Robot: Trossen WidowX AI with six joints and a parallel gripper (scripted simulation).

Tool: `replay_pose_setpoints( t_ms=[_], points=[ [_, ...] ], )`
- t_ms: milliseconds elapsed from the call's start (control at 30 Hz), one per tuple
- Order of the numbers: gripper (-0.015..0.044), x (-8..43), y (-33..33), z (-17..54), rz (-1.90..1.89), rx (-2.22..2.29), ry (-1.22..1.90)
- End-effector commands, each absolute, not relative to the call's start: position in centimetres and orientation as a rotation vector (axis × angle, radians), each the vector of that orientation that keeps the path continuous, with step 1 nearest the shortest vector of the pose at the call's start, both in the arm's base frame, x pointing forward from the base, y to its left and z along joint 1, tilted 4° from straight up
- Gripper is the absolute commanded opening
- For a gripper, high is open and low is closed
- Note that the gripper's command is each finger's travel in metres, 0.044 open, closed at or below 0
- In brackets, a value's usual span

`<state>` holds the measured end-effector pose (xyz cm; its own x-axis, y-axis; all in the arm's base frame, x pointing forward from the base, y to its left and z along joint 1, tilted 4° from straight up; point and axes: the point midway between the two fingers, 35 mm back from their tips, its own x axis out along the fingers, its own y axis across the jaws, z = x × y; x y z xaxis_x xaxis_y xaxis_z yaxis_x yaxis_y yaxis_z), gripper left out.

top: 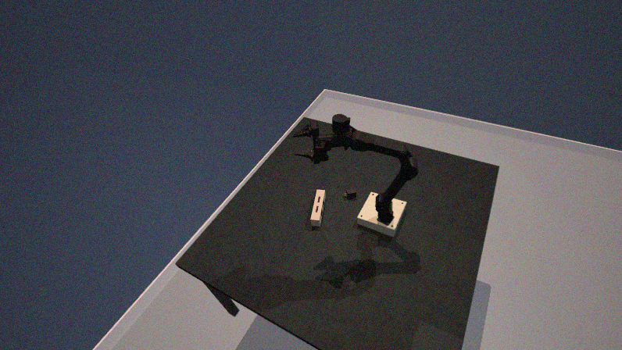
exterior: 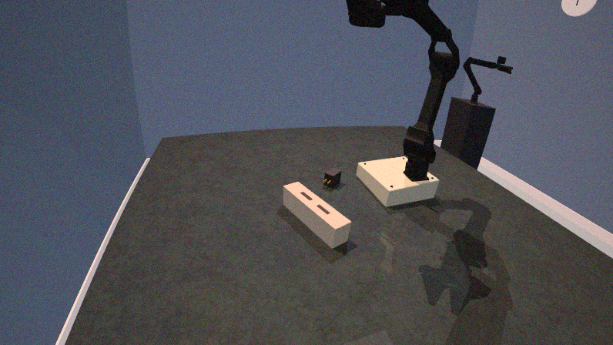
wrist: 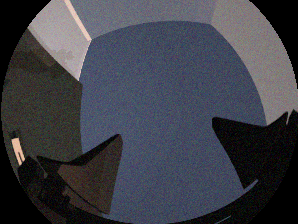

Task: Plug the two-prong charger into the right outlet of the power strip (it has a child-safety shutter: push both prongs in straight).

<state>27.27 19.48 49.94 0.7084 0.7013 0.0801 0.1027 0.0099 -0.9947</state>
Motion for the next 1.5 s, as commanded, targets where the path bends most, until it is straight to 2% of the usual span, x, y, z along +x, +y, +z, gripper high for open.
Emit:
replay_pose_setpoints(
  t_ms=[0, 367, 733, 1100, 1467],
  points=[
    [0.0440, 29.9, 18.3, 46.2, 0.574, -1.502, -0.518],
    [0.0440, 34.7, 13.9, 37.3, 0.636, -1.447, -0.106],
    [0.0440, 36.5, 8.2, 28.4, 0.656, -1.340, 0.301],
    [0.0440, 35.3, 2.2, 20.2, 0.644, -1.186, 0.693],
    [0.0440, 31.3, -3.2, 13.0, 0.611, -0.983, 1.076]
  ],
)
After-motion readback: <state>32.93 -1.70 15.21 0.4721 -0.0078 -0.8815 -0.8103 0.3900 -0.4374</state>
